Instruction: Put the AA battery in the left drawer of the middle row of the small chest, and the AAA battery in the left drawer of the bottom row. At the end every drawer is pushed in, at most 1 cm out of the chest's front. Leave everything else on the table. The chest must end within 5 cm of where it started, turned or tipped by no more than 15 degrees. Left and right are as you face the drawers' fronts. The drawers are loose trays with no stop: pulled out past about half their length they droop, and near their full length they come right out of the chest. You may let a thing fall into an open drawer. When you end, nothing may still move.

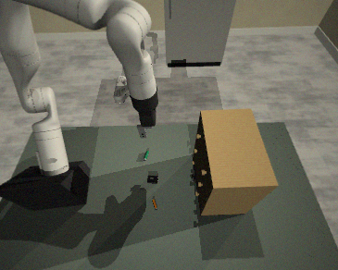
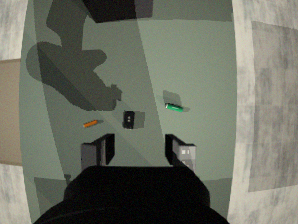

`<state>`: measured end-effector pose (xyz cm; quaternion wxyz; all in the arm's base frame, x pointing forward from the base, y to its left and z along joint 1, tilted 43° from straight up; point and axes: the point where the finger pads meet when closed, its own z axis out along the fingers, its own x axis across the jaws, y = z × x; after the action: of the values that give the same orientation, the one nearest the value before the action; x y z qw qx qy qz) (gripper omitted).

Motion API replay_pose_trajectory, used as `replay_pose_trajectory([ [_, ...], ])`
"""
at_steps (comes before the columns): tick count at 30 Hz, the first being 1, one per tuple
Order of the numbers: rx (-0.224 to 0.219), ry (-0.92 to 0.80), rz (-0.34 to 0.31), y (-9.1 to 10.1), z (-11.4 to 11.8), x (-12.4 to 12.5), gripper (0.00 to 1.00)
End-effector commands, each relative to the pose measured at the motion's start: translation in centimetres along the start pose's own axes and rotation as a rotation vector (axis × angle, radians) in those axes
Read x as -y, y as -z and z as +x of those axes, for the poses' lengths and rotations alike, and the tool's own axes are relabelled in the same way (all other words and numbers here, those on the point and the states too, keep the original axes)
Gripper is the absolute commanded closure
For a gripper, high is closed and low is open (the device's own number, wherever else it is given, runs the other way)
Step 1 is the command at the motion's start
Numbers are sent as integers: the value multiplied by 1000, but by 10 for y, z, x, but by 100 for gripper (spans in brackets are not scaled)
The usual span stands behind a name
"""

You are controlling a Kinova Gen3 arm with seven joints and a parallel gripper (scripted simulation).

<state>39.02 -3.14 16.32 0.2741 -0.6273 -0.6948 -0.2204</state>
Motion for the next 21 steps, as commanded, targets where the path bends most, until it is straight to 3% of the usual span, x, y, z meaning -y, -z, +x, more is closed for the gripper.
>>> replay_pose_trajectory([
  [1, -23, 21, 41, -44, 9, -6, 0],
  [3, -23, 21, 41, -44, 9, -6, 0],
  [7, -23, 24, 42, -63, 11, -11, 0],
  [21, -23, 24, 39, -64, 11, -11, 0],
])
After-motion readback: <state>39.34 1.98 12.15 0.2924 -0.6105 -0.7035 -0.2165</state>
